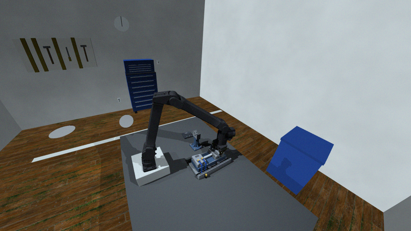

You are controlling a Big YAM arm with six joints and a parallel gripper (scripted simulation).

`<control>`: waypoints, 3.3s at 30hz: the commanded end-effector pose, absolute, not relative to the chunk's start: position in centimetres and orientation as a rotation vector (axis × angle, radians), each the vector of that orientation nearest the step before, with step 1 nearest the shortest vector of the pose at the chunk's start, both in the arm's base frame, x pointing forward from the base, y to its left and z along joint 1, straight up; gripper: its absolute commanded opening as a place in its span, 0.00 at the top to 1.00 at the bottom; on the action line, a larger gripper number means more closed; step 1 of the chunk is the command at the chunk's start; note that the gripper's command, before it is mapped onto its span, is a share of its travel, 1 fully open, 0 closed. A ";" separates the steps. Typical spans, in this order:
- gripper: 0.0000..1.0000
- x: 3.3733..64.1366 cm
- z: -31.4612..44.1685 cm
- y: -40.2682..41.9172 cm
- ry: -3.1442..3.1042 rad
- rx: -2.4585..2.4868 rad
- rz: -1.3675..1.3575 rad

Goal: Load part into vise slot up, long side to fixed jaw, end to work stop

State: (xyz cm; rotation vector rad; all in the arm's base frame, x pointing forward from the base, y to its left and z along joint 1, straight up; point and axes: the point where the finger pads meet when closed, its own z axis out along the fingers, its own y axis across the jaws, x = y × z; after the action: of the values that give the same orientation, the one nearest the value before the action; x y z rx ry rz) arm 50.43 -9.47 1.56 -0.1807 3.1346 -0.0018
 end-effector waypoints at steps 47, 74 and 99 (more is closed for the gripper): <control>1.00 52.7 2.4 -9.4 3.097 -0.175 -0.018; 1.00 52.8 2.5 -9.4 3.096 -0.175 -0.019; 1.00 52.9 2.6 -9.4 3.096 -0.177 -0.019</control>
State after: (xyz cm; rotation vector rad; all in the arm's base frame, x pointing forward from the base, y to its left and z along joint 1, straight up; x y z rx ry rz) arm 50.44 -9.47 1.40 -0.1807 3.1374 -0.0007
